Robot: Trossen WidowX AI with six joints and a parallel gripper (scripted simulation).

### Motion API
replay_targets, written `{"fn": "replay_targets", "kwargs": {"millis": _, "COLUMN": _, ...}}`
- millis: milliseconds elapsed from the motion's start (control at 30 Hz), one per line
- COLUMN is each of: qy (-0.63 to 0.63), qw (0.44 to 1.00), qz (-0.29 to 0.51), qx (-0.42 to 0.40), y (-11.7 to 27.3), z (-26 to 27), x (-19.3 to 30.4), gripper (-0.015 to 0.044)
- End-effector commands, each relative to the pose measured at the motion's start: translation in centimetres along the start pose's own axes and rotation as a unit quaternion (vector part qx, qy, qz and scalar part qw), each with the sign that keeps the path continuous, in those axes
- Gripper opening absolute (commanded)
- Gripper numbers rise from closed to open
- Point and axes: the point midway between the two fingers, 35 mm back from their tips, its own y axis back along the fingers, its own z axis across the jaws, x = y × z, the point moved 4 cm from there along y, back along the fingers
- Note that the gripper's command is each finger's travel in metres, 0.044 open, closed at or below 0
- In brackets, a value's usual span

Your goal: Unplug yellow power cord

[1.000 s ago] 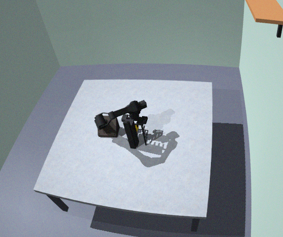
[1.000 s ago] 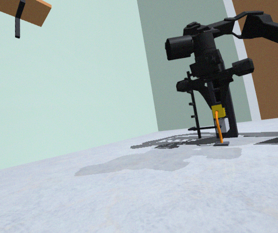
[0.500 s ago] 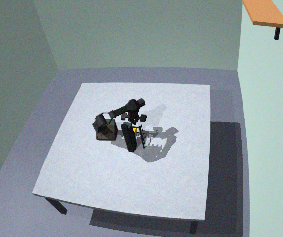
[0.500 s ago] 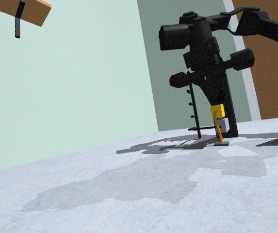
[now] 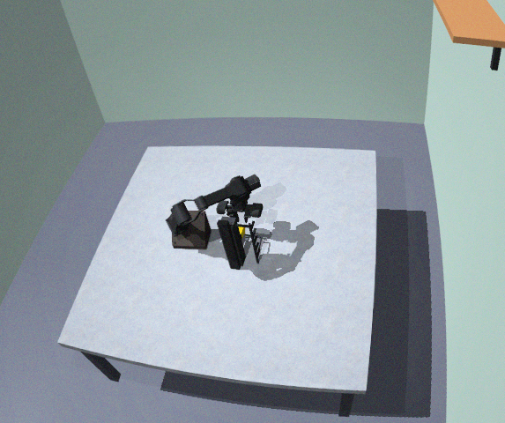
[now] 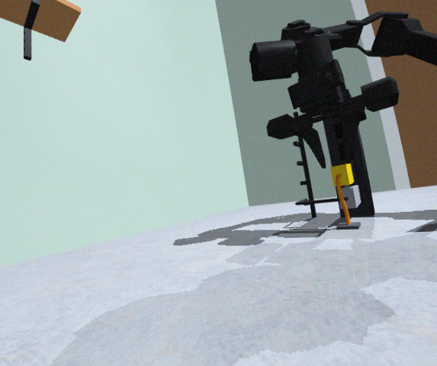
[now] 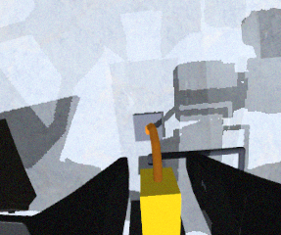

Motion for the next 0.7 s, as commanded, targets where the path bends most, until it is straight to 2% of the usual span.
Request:
{"fn": "replay_targets", "kwargs": {"millis": 0, "qy": -0.002, "qw": 1.000, "qz": 0.002, "qx": 0.000, "y": 0.6, "z": 0.0, "x": -0.1, "gripper": 0.0160}}
{"fn": "replay_targets", "kwargs": {"millis": 667, "qy": -0.002, "qw": 1.000, "qz": 0.002, "qx": 0.000, "y": 0.6, "z": 0.1, "x": 2.4, "gripper": 0.0160}}
